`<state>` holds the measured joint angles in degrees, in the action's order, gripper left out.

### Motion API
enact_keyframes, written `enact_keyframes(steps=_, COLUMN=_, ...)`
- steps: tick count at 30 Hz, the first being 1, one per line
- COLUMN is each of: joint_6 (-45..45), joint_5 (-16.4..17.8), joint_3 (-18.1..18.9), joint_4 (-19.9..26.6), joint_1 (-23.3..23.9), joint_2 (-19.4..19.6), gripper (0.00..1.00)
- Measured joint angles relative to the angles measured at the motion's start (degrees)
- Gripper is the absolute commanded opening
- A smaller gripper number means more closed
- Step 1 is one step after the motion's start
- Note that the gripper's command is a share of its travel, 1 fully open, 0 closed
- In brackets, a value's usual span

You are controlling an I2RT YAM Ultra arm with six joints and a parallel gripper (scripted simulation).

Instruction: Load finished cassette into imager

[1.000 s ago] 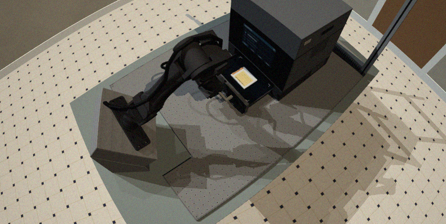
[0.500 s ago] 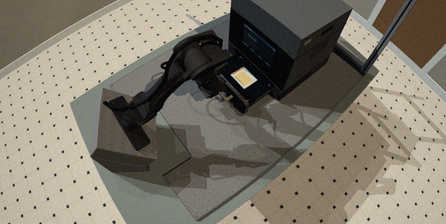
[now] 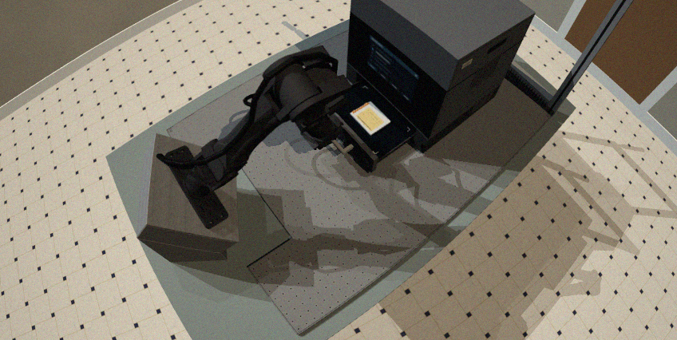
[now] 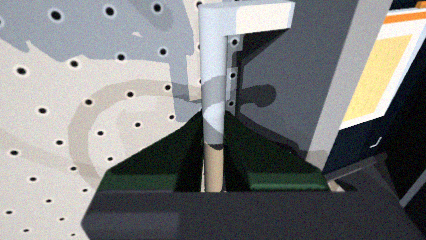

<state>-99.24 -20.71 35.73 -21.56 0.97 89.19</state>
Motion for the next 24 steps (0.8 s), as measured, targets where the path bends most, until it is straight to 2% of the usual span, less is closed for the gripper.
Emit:
enact_keyframes(steps=2, joint_6=-0.28, joint_5=0.26, joint_3=-0.63, joint_4=-1.49, joint_1=0.11, joint_2=0.11, gripper=0.00)
enact_keyframes(steps=7, joint_6=-1.75, joint_5=1.07, joint_3=-3.74, joint_4=-9.42, joint_1=0.48, joint_2=1.14, gripper=0.00)
enact_keyframes(steps=10, joint_6=-2.21, joint_5=1.25, joint_3=-3.76, joint_4=-11.15, joint_1=0.52, joint_2=1.75, gripper=0.00)
enact_keyframes(steps=24, joint_6=-2.82, joint_5=1.92, joint_3=-0.07, joint_4=-11.10, joint_1=0.76, joint_2=3.63, gripper=0.00)
